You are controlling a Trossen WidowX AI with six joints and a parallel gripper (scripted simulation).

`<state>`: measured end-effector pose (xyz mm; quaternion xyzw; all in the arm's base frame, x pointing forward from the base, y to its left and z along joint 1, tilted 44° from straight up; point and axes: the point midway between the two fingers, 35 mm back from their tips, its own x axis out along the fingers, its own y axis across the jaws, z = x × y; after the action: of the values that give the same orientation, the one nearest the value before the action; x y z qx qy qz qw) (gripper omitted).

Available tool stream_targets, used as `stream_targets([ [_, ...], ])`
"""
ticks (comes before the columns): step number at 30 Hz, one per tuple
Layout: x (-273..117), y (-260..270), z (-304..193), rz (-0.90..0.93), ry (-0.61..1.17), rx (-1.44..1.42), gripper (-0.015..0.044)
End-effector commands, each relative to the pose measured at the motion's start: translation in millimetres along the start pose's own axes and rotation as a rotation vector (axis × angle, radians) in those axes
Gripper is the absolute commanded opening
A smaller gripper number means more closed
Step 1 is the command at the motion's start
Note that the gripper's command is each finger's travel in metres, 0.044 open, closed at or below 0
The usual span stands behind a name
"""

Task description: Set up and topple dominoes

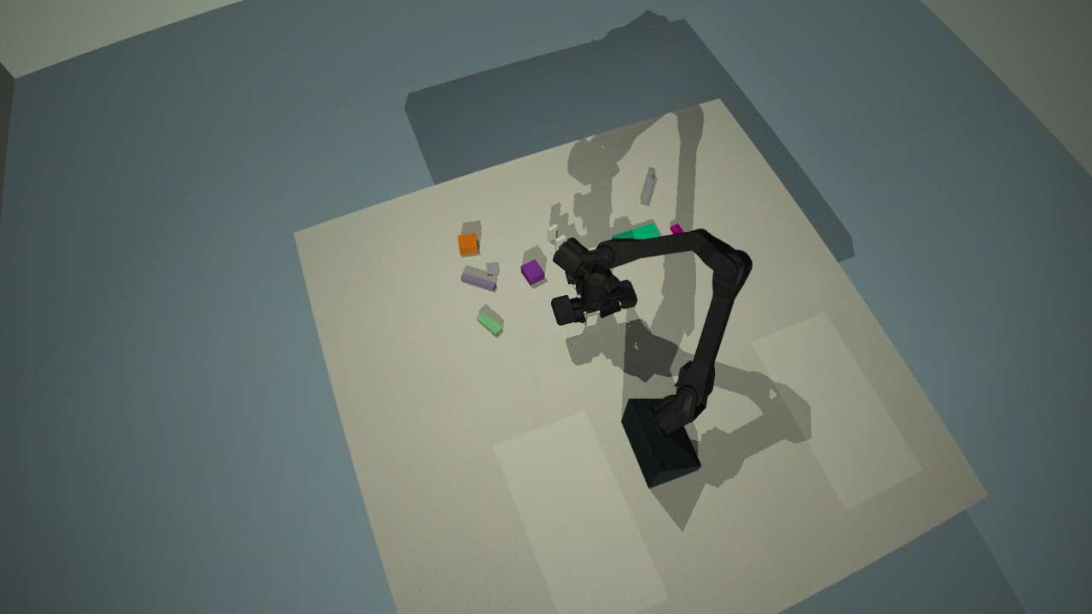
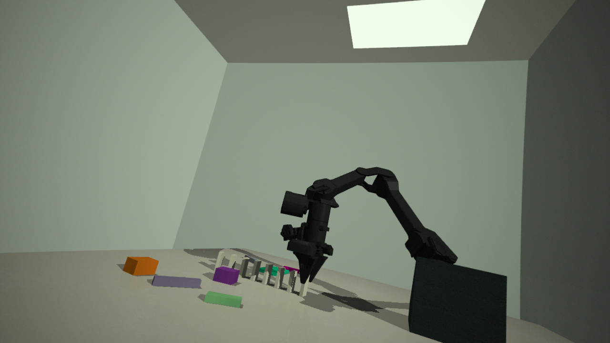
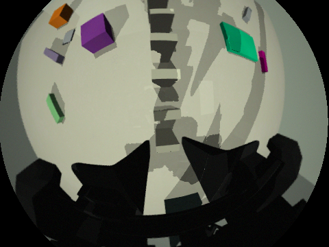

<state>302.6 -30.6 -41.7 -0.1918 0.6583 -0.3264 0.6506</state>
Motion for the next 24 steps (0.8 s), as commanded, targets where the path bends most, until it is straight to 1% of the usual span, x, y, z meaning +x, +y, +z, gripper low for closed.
stream_targets([
  [1, 1.1, -0.7, -0.6, -0.005, -0.001, -0.005, 0.0317],
  [5, 1.1, -0.7, -0.6, -0.005, -0.001, -0.005, 0.0422],
  [6, 1.1, -0.7, -0.6, -0.005, -0.001, -0.005, 0.044],
  [9, -1.3, -0.3, -0.1, -0.005, -0.001, -0.005, 0.044],
  [10, -8.6, 0.7, 1.5, -0.003, -0.001, -0.005, 0.044],
  [15, -87.8, 4.5, 5.5, 0.007, 0.0, -0.004, 0.044],
  [18, -118.9, 2.5, 1.5, 0.006, 0.002, -0.002, 0.044],
  [20, -129.0, 1.4, -0.4, 0.005, 0.002, -0.002, 0.044],
  [24, -129.0, 1.4, -0.4, 0.005, 0.002, -0.002, 0.044],
])
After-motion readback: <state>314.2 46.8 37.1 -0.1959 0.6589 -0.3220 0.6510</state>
